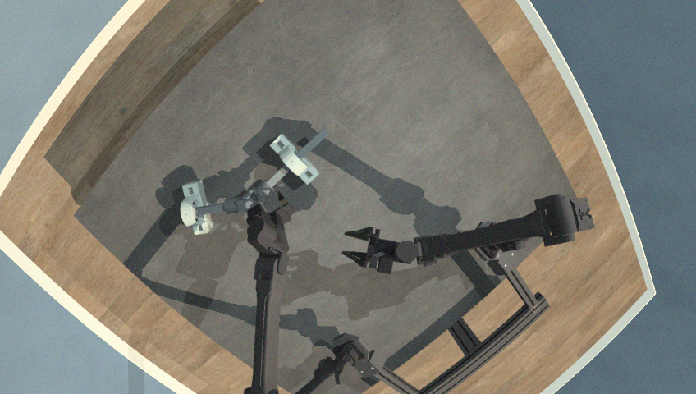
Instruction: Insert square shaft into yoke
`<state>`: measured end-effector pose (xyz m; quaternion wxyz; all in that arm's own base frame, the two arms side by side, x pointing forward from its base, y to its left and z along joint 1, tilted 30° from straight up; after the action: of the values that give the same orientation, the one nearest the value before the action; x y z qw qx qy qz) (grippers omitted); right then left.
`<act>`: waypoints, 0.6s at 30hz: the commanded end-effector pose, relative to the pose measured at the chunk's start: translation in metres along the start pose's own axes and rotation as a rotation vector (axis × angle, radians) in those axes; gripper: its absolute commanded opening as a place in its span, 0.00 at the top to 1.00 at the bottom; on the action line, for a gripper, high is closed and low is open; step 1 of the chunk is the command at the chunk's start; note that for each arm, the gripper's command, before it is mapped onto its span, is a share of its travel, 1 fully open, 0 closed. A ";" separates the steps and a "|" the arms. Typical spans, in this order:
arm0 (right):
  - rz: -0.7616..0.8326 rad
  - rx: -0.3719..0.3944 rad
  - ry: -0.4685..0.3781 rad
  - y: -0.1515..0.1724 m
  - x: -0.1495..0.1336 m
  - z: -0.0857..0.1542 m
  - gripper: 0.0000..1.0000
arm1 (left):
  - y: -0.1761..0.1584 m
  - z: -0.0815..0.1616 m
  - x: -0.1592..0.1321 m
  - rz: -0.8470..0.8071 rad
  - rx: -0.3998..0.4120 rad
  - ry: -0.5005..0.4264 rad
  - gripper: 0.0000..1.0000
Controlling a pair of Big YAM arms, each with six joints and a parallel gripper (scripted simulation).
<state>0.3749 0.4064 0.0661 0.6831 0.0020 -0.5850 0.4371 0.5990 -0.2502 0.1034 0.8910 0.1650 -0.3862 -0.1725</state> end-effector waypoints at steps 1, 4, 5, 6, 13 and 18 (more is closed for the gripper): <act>-0.016 -0.003 -0.030 0.002 0.011 0.001 0.36 | -0.008 0.010 0.045 0.211 0.040 -0.036 0.00; -0.016 -0.003 -0.030 0.002 0.011 0.001 0.36 | -0.005 0.009 0.047 0.338 0.119 -0.028 0.00; -0.016 -0.003 -0.030 0.002 0.011 0.001 0.36 | -0.003 0.009 0.048 0.376 0.143 -0.028 0.00; -0.016 -0.003 -0.030 0.002 0.011 0.001 0.36 | -0.002 0.009 0.048 0.415 0.169 -0.030 0.00; -0.016 -0.003 -0.030 0.002 0.011 0.001 0.36 | -0.004 0.006 0.046 0.553 0.311 -0.055 0.00; -0.016 -0.003 -0.030 0.002 0.011 0.001 0.36 | -0.012 0.003 0.039 0.585 0.393 -0.080 0.00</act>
<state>0.3749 0.4063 0.0661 0.6832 0.0020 -0.5850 0.4371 0.6146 -0.2484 0.1185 0.8459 0.2337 -0.4633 0.1234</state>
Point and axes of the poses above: on each arm, the point where the finger pads meet when closed, its own z axis back along the fingers, its own y axis across the jaws, x = y × z, the point moved 3 cm from there along z, back along the fingers
